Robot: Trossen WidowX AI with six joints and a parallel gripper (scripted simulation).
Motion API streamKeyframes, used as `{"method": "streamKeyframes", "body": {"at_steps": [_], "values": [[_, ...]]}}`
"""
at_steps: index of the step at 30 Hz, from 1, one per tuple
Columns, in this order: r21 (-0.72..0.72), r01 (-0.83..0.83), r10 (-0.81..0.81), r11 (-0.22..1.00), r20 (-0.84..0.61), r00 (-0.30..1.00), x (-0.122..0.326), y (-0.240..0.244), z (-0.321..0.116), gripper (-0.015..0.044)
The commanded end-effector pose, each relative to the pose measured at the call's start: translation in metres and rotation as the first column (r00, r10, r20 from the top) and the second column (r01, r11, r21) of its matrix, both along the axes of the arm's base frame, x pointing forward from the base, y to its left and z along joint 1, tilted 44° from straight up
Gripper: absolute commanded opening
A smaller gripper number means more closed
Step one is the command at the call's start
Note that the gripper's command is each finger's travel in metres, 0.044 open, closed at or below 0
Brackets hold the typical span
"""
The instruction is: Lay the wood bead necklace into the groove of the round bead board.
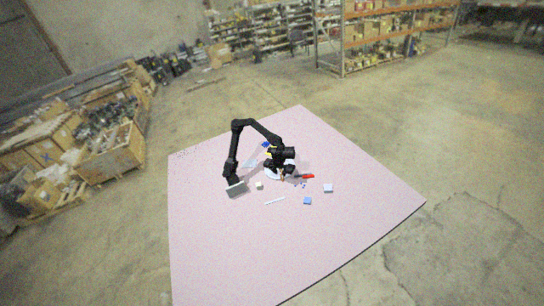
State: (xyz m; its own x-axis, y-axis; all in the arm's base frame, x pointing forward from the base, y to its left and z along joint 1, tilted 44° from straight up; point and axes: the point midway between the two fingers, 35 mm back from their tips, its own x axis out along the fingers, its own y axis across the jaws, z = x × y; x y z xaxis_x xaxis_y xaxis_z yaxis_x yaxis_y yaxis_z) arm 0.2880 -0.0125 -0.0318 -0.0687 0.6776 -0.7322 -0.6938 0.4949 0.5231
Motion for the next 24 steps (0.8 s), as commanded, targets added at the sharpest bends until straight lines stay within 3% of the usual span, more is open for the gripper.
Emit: {"method": "streamKeyframes", "body": {"at_steps": [1, 12, 24], "values": [[0.0, -0.001, 0.001, 1.0, 0.0, 1.0, 0.0, 0.0, 0.0003, 0.0074], [0.0, -0.001, 0.001, 1.0, 0.0, 1.0, 0.0, 0.0, 0.0003, 0.0], [0.0, -0.001, 0.001, 1.0, 0.0, 1.0, 0.0, 0.0, 0.0003, 0.0]]}}
